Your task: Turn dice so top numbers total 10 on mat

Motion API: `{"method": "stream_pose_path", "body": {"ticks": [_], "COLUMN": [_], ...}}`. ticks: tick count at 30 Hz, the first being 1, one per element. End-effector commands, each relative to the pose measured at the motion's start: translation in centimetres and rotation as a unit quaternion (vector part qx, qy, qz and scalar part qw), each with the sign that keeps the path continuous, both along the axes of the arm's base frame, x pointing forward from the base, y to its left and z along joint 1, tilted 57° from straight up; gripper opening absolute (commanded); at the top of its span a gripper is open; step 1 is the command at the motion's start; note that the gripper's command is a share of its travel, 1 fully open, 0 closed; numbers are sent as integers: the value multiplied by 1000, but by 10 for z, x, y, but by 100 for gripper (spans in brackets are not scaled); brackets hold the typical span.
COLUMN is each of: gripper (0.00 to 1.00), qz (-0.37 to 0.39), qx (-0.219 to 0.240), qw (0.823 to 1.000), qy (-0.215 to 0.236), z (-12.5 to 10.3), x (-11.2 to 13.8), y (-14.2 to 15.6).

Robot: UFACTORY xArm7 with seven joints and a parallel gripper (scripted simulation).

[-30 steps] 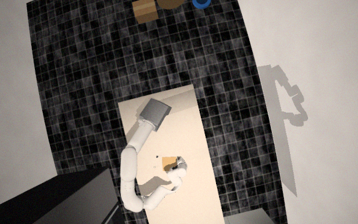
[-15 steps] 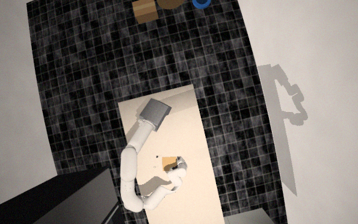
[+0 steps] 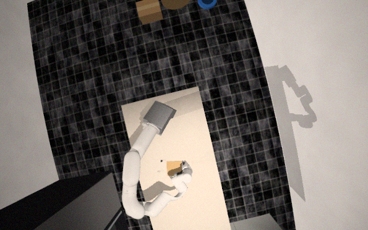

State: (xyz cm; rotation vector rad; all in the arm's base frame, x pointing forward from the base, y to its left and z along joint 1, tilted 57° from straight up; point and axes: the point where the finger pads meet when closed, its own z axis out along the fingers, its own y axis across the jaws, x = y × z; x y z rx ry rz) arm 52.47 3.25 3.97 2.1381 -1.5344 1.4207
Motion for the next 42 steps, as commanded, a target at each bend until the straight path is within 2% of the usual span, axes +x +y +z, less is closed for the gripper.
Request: {"method": "stream_pose_path", "body": {"ticks": [1,11,24,26,28,30,31,32,33,36,38,42], "gripper": [11,11,11,11,11,11,11,11,11,11,11,11], "qz": [2,2,1,-11,-39,-39,-55,-55,-70,-70,-88,-92], "qx": [1,1,2,13,40,40,57,57,75,75,100,105], "qw": [1000,1000,1000,1000,997,997,995,995,992,992,986,985], "qy": [0,0,-1,-15,-46,-46,-63,-63,-78,-78,-98,-103], "z": [12,42,44,55,75,75,83,83,89,89,94,94], "x": [-12,-46,-48,-53,-70,-70,-81,-81,-94,-94,-111,-115], "y": [15,47,49,33,-2,-2,-21,-21,-37,-37,-55,-58]}}
